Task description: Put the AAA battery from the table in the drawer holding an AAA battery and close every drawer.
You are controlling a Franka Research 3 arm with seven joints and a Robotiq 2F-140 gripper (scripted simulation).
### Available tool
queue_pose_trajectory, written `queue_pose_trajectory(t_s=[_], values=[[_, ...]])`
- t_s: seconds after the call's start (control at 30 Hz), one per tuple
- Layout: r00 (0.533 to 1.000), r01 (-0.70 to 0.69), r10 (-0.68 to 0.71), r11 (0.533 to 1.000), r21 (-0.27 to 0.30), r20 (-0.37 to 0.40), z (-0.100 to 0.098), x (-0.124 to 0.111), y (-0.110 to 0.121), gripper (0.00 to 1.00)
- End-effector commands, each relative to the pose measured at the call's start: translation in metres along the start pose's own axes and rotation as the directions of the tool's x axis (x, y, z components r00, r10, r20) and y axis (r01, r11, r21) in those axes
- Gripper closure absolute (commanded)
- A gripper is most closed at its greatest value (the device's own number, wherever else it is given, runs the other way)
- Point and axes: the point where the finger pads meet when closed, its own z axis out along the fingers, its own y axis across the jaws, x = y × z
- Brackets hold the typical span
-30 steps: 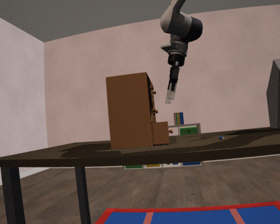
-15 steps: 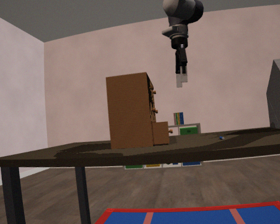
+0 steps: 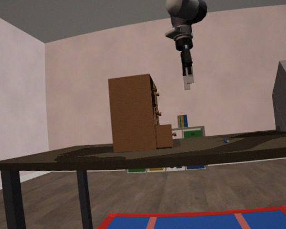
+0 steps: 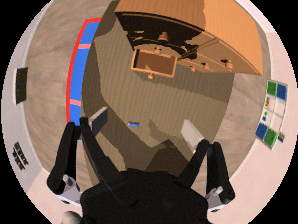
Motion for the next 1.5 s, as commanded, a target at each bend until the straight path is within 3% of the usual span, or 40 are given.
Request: queue_pose_trajectory(t_s=[0.0,0.9,1.03,1.1,1.2,1.23,1.37,1.4,1.47], values=[[1.0,-0.022,0.022,1.0,0.002,0.006,0.0,-0.001,-0.001,0.0],[0.999,-0.034,0.034,0.999,0.003,0.005,0.001,-0.002,-0.001,0.0],[0.985,-0.173,0.173,0.985,-0.004,0.014,0.002,-0.011,0.002,0.0],[0.95,-0.312,0.312,0.95,-0.013,0.019,0.004,-0.021,0.005,0.0],[0.95,-0.312,0.312,0.95,-0.013,0.019,0.004,-0.021,0.005,0.0],[0.918,-0.397,0.397,0.918,-0.018,0.021,0.004,-0.027,0.006,0.0],[0.918,-0.397,0.397,0.918,-0.018,0.021,0.004,-0.027,0.006,0.0],[0.872,-0.488,0.489,0.872,-0.025,0.022,0.005,-0.033,0.008,0.0],[0.872,-0.488,0.489,0.872,-0.025,0.022,0.005,-0.033,0.008,0.0]])
